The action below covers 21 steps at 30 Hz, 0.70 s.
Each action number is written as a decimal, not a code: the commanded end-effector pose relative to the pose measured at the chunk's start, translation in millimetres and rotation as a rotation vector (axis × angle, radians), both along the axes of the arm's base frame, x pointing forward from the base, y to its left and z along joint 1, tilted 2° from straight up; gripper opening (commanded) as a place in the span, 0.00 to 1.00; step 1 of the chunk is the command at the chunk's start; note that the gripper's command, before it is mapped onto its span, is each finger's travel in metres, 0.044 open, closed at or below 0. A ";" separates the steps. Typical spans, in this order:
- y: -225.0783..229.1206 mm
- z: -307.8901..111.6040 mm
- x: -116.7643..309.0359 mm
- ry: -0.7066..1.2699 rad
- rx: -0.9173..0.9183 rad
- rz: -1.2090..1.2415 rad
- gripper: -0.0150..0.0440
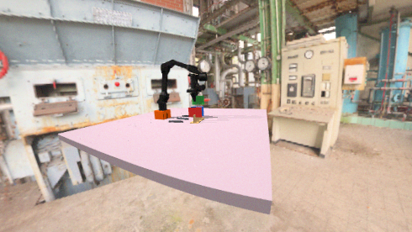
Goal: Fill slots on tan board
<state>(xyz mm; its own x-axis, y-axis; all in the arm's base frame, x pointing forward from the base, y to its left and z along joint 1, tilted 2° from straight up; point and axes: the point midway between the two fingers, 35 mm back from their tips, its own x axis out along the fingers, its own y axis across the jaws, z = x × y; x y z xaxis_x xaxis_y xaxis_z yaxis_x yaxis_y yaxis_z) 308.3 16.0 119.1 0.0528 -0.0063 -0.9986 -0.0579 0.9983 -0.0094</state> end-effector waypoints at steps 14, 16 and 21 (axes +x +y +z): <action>-12.3 -14.5 15.9 -0.010 0.005 -0.010 0.25; -12.3 -19.4 16.2 -0.010 0.005 -0.010 0.25; -12.4 -31.7 16.7 -0.010 0.005 -0.010 0.25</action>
<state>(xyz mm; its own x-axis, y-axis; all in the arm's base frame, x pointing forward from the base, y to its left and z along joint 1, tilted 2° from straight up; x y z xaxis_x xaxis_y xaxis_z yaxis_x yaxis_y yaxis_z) 325.7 3.3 94.9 0.0652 -0.0042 -0.9979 -0.0407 0.9991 -0.0069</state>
